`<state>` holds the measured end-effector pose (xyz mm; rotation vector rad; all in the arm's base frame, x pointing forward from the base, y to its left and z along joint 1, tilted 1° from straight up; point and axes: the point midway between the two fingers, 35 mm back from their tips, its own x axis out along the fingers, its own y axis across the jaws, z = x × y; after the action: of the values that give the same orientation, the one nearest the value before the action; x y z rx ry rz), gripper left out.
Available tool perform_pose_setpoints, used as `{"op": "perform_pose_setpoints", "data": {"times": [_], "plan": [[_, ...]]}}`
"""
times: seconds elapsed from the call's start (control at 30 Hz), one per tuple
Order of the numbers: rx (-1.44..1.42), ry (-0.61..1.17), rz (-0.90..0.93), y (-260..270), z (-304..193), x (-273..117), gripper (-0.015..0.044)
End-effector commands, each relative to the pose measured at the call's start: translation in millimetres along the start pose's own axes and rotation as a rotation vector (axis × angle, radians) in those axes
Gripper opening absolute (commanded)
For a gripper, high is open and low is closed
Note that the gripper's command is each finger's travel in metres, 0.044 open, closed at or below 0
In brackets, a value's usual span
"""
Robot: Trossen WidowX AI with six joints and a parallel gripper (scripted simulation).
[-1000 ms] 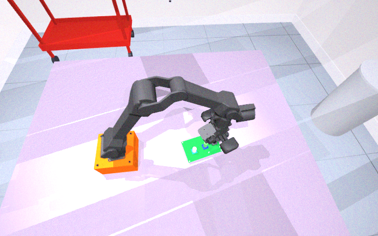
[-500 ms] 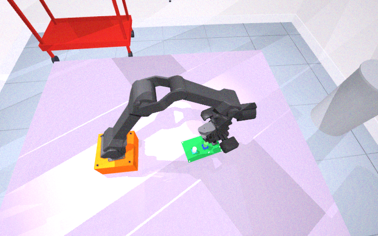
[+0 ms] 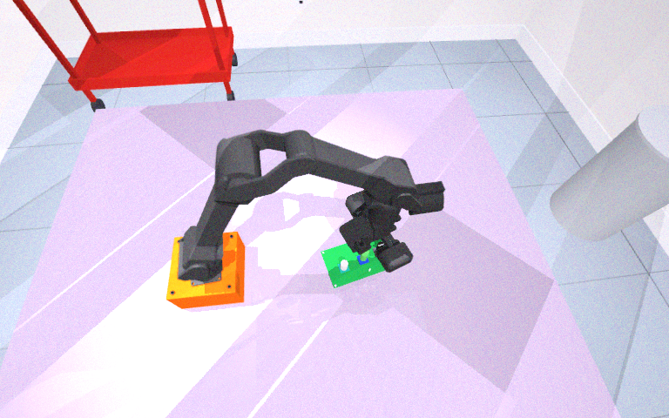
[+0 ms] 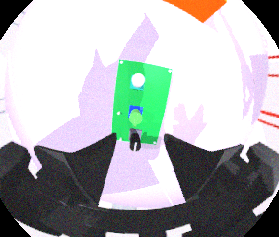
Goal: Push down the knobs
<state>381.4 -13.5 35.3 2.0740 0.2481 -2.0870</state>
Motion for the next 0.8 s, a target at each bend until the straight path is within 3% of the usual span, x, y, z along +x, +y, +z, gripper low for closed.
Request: {"op": "perform_pose_setpoints", "data": {"times": [0.0,0.07,0.37,0.77], "plan": [[-0.001,0.01,0.001,-9,34,-15,0.0394],[-0.001,0.011,0.001,-14,56,-20,0.044],[0.001,0.011,-0.001,-43,158,-16,0.044],[0.001,0.011,-0.001,-45,165,-14,0.044]]}}
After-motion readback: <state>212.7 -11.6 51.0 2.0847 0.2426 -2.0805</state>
